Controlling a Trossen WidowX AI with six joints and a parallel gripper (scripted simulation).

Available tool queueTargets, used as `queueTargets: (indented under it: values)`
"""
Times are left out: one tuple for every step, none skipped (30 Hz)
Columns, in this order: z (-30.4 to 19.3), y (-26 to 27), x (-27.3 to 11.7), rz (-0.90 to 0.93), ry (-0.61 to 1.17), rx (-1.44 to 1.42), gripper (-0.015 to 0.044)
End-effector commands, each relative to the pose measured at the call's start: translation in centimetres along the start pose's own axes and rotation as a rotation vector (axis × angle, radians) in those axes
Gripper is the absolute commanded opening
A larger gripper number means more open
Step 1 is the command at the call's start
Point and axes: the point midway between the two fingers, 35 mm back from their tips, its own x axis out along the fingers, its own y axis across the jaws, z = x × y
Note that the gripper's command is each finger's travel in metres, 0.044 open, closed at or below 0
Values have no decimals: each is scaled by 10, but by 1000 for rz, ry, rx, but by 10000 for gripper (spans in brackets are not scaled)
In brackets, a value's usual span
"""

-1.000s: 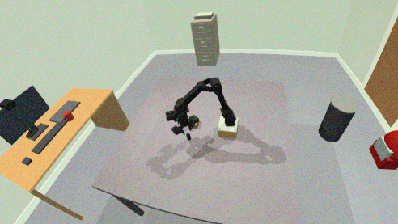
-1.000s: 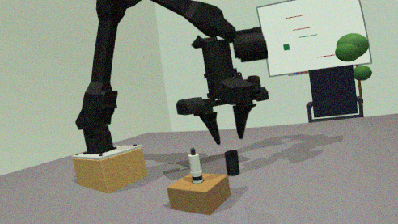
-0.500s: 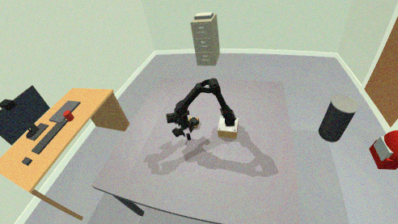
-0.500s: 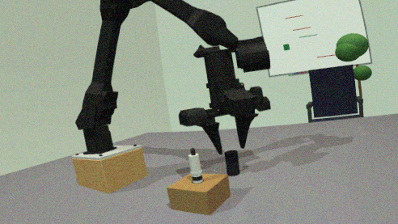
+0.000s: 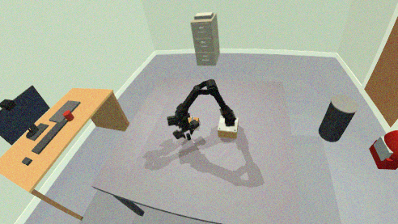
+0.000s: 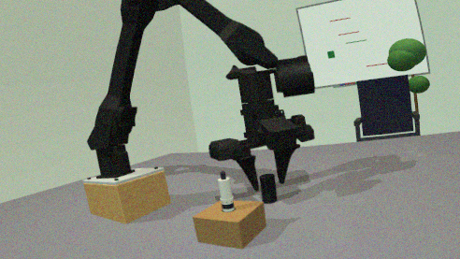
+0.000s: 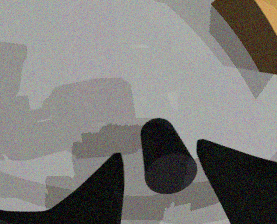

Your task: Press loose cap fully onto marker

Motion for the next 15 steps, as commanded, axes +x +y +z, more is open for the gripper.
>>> queueTargets:
  values:
    - [-1, -2, 9, -6, 5, 5, 240]
    - [-2, -2, 11, -6, 5, 5, 240]
    - [-2, -2, 12, -6, 5, 5, 240]
    - [-2, -3, 14, -6, 5, 5, 240]
    - [-2, -3, 14, -6, 5, 5, 240]
    - [-2, -3, 15, -6, 5, 5, 240]
    - [-2, -3, 15, -6, 5, 5, 240]
    - [-1, -2, 14, -6, 5, 5, 213]
    - [-1, -2, 14, -6, 5, 5, 187]
    - [-1, -2, 14, -6, 5, 5, 161]
    - [-1, -2, 14, -6, 5, 5, 135]
    - [-1, -2, 14, -6, 5, 5, 108]
    - [-1, -2, 14, -6, 5, 5, 102]
    - [-1, -2, 14, -6, 5, 5, 95]
    - [-1, -2, 14, -6, 5, 5, 88]
